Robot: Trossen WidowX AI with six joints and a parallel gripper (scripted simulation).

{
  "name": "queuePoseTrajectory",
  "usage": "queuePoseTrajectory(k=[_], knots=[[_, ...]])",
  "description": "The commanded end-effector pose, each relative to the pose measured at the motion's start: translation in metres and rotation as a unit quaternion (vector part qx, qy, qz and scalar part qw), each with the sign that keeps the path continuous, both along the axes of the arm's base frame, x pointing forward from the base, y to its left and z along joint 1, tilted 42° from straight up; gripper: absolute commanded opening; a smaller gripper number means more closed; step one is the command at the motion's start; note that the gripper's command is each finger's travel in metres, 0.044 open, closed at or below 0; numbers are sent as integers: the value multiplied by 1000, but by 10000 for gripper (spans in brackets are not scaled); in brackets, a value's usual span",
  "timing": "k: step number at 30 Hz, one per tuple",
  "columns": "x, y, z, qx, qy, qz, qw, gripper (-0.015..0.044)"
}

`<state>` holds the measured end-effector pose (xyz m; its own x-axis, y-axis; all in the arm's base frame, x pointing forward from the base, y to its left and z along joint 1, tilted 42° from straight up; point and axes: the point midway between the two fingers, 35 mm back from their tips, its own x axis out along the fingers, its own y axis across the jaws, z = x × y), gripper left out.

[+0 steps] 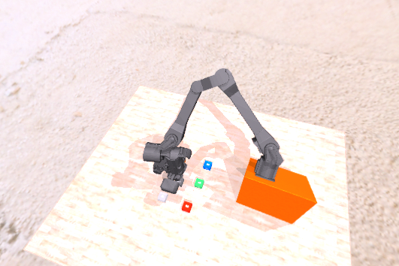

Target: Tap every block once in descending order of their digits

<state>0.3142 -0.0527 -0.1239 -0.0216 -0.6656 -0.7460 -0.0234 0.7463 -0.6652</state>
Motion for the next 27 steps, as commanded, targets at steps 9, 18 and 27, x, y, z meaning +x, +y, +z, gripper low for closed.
queuePoseTrajectory(k=[9, 18, 27], knots=[[5, 63, 70, 5, -6, -1, 1000, 20], [25, 94, 46, 7, -7, 0, 1000, 20], [41, 134, 10, 8, -8, -1, 1000, 20]])
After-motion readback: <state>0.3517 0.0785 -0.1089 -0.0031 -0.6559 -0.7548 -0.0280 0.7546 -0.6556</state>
